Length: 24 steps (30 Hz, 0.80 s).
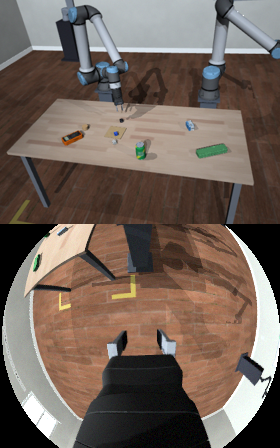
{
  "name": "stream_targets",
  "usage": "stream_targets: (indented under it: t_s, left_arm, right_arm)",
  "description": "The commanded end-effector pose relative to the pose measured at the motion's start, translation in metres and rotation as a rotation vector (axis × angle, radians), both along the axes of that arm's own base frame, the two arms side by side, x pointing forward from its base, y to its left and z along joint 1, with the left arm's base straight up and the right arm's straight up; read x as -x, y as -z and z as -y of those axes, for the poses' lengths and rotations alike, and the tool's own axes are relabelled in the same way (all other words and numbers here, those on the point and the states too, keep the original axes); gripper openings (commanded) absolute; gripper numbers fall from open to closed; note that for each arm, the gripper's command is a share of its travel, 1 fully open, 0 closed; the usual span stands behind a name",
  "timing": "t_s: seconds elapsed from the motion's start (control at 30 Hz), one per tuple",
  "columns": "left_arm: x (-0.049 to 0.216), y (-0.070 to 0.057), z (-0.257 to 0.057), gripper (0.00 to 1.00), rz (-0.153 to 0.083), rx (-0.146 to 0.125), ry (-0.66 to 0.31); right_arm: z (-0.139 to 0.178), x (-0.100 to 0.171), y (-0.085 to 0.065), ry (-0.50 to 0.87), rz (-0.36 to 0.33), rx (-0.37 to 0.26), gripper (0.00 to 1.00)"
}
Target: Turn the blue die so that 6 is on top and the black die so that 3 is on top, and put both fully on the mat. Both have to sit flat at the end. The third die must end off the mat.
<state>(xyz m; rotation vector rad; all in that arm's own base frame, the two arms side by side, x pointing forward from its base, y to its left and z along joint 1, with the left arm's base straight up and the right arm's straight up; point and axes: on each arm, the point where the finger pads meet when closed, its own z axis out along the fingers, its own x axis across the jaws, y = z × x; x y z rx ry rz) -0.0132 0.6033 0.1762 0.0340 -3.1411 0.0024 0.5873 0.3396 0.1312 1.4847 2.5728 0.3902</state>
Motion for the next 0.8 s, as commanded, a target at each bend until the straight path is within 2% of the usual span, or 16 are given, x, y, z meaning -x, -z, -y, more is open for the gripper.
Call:
stream_targets:
  t_s: [0.0,0.2,0.37,0.77]
  left_arm:
    - [-0.0001,-0.0008,-0.0006,1.0,0.0,-0.002,0.0]
    - [-0.0001,-0.0008,-0.0006,1.0,0.0,-0.002,0.0]
    - [-0.0001,-0.0008,-0.0006,1.0,0.0,-0.002,0.0]
    - [-0.0001,-0.0008,-0.0006,1.0,0.0,-0.002,0.0]
  right_arm:
    - [-0.0038,-0.0053,-0.0014,-0.002,-0.103,0.065,0.79]
    - [-0.0054,-0.0087,-0.0053,-0.001,-0.189,0.113,0.79]
    - [-0.006,-0.01,-0.0077,0.0,-0.232,0.137,0.79]
    - [-0.0061,-0.0106,-0.0094,0.0,-0.257,0.15,0.79]
